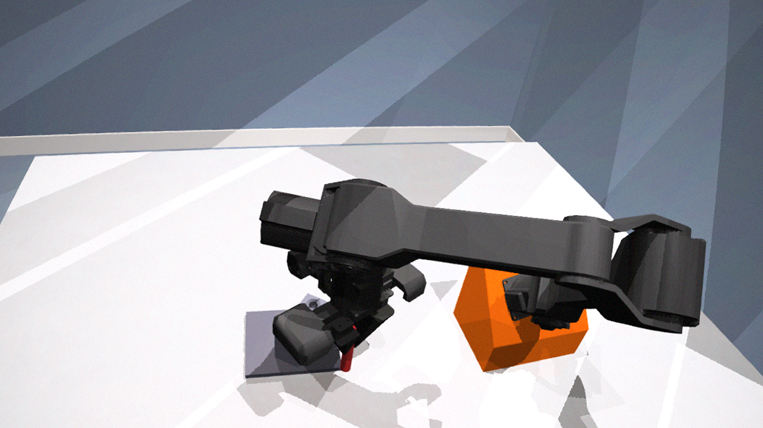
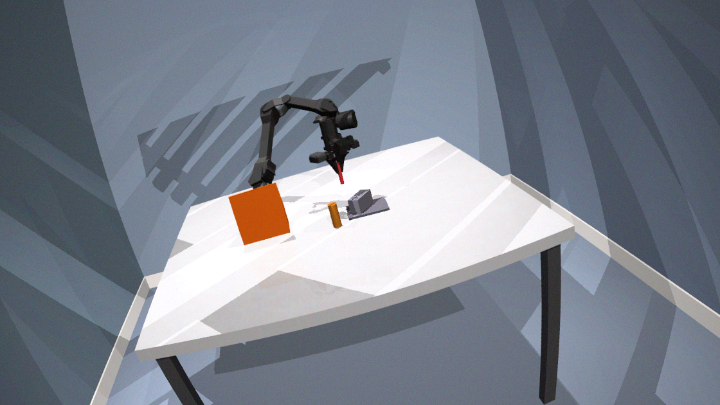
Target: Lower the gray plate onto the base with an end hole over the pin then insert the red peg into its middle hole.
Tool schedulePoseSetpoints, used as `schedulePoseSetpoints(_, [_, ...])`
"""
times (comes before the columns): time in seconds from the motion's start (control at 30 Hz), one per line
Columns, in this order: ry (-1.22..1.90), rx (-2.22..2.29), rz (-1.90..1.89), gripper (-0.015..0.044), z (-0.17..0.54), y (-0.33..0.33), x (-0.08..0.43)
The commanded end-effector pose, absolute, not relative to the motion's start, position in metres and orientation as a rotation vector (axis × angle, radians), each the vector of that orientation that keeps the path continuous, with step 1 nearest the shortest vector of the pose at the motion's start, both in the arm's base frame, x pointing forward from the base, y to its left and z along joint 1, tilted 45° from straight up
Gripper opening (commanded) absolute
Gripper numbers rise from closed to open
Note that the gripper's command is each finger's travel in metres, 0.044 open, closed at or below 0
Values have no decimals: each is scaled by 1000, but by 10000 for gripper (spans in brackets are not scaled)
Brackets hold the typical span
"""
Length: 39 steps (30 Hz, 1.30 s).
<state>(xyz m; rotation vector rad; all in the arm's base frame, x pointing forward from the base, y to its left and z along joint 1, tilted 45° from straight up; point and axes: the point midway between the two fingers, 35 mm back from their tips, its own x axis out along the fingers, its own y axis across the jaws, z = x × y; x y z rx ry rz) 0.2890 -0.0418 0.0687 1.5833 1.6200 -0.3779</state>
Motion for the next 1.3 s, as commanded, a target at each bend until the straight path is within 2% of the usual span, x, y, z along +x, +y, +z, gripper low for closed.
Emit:
schedulePoseSetpoints(0.0, [1617, 1576, -379, 0, 61, -51, 294])
schedulePoseSetpoints(1.27, [1618, 1576, -367, 0, -11, -123, 315])
